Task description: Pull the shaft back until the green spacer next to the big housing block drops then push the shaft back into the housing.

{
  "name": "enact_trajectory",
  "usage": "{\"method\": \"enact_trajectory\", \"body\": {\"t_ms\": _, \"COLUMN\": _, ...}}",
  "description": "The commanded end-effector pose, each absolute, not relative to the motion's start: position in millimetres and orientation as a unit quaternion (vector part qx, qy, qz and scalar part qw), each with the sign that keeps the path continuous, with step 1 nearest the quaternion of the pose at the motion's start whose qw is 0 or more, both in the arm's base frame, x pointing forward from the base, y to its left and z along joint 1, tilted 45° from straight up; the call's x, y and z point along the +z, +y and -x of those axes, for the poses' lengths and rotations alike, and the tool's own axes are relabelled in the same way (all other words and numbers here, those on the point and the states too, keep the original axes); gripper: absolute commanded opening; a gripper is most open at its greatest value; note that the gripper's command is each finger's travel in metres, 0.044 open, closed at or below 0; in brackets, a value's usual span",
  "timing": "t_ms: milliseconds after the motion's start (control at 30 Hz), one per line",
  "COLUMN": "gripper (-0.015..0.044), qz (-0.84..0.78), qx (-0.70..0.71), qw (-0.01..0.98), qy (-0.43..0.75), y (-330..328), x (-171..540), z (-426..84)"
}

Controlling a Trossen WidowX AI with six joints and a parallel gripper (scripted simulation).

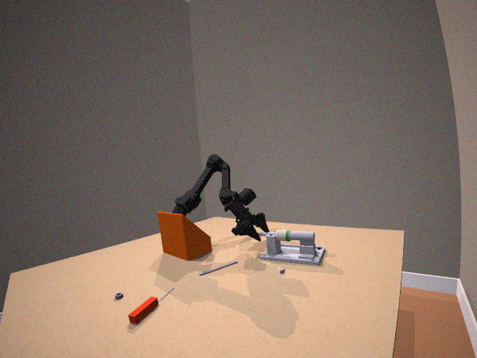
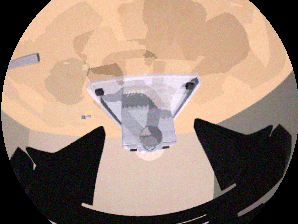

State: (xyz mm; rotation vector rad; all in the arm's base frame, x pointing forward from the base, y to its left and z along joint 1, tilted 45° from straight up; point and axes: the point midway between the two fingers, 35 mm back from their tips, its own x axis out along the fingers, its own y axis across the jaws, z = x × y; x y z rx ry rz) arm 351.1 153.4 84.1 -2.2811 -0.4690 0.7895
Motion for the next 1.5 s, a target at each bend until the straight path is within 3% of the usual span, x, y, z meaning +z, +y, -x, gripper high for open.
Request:
{"method": "enact_trajectory", "body": {"t_ms": 0, "gripper": 0.044, "qz": 0.874, "qx": 0.302, "qw": 0.336, "qy": -0.178, "y": 155.2, "x": 82.7, "z": -354.6}}
{"method": "enact_trajectory", "body": {"t_ms": 333, "gripper": 0.044, "qz": 0.874, "qx": 0.302, "qw": 0.336, "qy": -0.178, "y": 161.2, "x": 77.9, "z": -363.3}}
{"method": "enact_trajectory", "body": {"t_ms": 833, "gripper": 0.0046, "qz": 0.874, "qx": 0.303, "qw": 0.335, "qy": -0.179, "y": 160.5, "x": 77.8, "z": -361.3}}
{"method": "enact_trajectory", "body": {"t_ms": 1033, "gripper": 0.0, "qz": 0.874, "qx": 0.303, "qw": 0.335, "qy": -0.179, "y": 160.5, "x": 77.7, "z": -361.1}}
{"method": "enact_trajectory", "body": {"t_ms": 1467, "gripper": 0.0, "qz": 0.874, "qx": 0.302, "qw": 0.336, "qy": -0.178, "y": 160.3, "x": 76.2, "z": -351.0}}
